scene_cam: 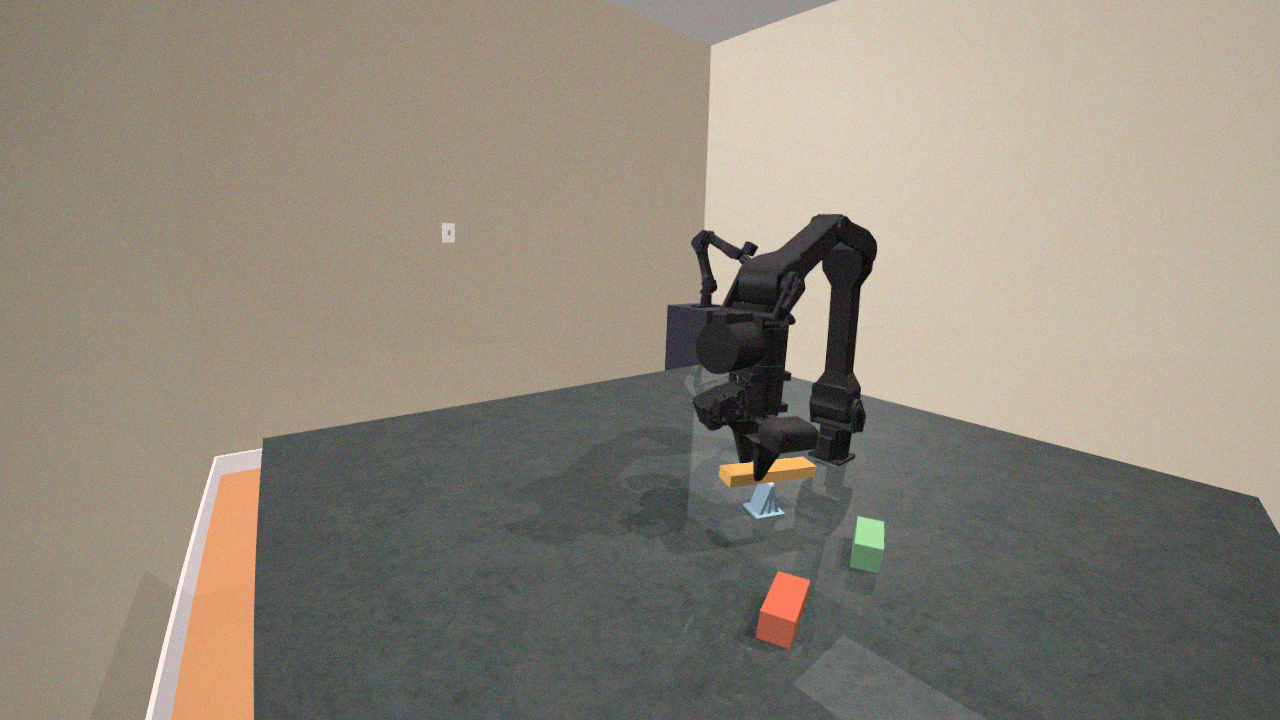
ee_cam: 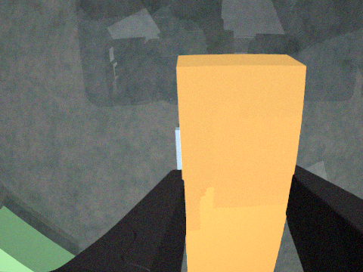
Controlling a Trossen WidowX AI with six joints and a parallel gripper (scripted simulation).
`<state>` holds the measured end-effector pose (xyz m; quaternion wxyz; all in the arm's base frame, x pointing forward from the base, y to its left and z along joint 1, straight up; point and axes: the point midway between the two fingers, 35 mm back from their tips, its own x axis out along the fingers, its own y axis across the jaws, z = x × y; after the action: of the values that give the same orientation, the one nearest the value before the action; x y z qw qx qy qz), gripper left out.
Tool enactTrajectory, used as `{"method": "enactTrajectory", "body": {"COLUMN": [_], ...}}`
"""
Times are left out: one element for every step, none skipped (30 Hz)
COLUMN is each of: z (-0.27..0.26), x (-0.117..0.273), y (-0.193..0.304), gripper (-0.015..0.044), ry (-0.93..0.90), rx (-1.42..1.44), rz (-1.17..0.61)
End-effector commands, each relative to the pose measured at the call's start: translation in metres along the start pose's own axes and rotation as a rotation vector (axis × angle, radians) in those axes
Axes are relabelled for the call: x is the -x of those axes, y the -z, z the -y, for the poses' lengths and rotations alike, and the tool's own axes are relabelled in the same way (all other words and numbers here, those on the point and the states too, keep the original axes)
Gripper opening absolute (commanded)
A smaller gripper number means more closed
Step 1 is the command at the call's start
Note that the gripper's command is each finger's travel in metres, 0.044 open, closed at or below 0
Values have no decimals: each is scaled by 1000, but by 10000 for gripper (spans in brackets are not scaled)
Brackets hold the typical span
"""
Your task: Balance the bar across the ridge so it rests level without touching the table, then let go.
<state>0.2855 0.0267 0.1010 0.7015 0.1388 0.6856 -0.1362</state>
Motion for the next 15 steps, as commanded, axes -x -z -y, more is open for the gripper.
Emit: {"method": "enactTrajectory", "body": {"z": [-1,-1,-1,-1,-1,-1,-1,-1,-1,-1,-1,-1,-1,-1,-1], "x": [-1,-1,-1,-1,-1,-1,-1,-1,-1,-1,-1,-2,-2,-2,-2], "y": [0,0,0,0,0,0,0,0,0,0,0,0,0,0,0], "gripper": [0,0,0,0,0,0,0,0,0,0,0,0,0,0,0], "ry": [-3,-3,-3,-3,-3,-3,-3,-3,-3,-3,-3,-3,-3,-3,-3], "rx": [-3,-3,-3,-3,-3,-3,-3,-3,-3,-3,-3,-3,-3,-3,-3], "rz": [0,0,0,0,0,0,0,0,0,0,0,0,0,0,0]}}
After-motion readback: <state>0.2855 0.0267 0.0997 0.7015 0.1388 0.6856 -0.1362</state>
